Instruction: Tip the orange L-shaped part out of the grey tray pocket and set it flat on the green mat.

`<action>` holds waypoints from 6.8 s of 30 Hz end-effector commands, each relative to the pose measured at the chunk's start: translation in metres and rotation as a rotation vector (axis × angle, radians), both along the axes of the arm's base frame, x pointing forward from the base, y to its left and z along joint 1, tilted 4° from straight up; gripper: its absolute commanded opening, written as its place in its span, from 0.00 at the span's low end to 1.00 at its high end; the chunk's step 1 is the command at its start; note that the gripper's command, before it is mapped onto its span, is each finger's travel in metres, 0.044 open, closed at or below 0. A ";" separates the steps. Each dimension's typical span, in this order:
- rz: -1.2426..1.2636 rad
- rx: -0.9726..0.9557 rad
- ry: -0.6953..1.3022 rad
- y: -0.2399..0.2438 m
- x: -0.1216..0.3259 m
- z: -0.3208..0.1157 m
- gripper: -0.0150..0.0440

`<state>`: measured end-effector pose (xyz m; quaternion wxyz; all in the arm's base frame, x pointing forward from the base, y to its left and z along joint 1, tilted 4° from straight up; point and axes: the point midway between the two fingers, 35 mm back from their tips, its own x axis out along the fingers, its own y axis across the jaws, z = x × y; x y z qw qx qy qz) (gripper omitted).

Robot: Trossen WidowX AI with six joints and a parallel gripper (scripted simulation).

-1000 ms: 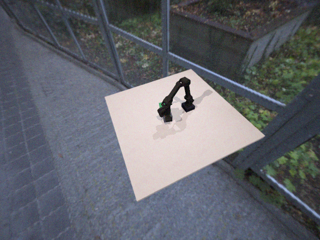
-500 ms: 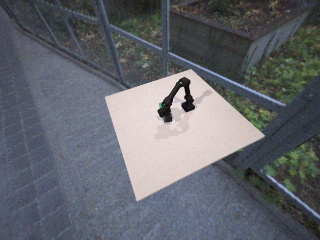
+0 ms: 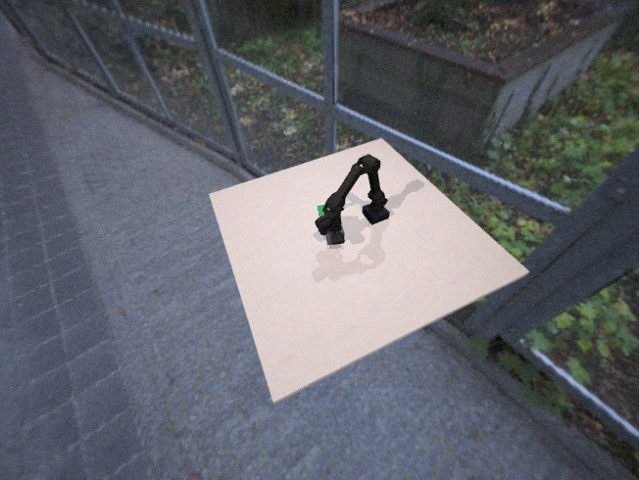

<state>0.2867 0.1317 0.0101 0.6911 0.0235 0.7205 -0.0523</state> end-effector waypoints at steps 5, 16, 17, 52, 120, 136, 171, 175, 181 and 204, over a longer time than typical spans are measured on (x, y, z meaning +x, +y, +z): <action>0.001 0.003 -0.009 0.007 0.004 0.015 0.56; 0.001 0.002 -0.009 -0.001 0.005 0.104 0.56; -0.002 0.013 -0.028 0.001 0.008 0.103 0.56; 0.771 0.029 0.010 -0.038 0.011 0.105 0.73; 1.566 0.058 0.049 -0.080 0.007 0.031 0.54; 1.566 0.058 0.049 -0.080 0.007 0.031 0.25; 1.569 0.058 0.057 -0.079 0.008 0.079 0.25; 1.569 0.058 0.057 -0.078 0.008 0.086 0.25; 1.569 0.058 0.057 -0.078 0.008 0.095 0.25; 1.570 0.058 0.057 -0.080 0.008 0.118 0.25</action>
